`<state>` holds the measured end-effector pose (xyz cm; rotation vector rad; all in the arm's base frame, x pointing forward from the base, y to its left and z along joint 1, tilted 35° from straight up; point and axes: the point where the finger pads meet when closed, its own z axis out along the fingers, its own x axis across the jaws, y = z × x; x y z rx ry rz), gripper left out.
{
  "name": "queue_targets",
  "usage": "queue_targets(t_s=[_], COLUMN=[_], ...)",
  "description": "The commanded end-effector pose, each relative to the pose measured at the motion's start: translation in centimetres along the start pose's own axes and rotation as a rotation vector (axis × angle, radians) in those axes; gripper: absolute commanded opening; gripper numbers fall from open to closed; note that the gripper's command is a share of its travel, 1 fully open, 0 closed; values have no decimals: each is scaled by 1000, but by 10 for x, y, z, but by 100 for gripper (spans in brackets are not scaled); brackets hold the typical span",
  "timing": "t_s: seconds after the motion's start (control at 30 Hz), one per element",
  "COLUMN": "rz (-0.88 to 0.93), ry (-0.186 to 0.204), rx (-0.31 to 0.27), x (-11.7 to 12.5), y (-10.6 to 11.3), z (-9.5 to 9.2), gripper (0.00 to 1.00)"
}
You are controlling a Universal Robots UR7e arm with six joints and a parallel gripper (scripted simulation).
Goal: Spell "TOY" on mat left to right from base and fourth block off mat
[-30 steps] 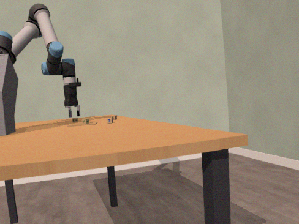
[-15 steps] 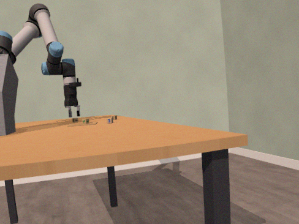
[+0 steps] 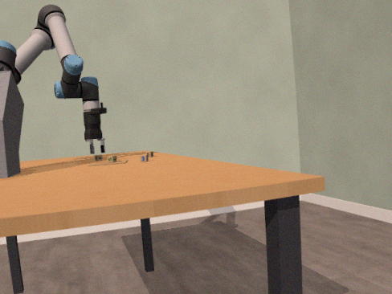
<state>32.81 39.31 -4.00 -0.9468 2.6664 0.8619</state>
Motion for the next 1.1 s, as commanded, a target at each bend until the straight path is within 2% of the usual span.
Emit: queue_targets(t_s=[0.0, 0.4, 0.83, 1.07], rz=[0, 0, 0, 0], ry=[-1, -1, -1, -1], rx=[0, 0, 0, 0], x=[0, 0, 0, 0], y=[0, 0, 0, 0], z=[0, 2, 25, 31], gripper=[100, 100, 100, 100])
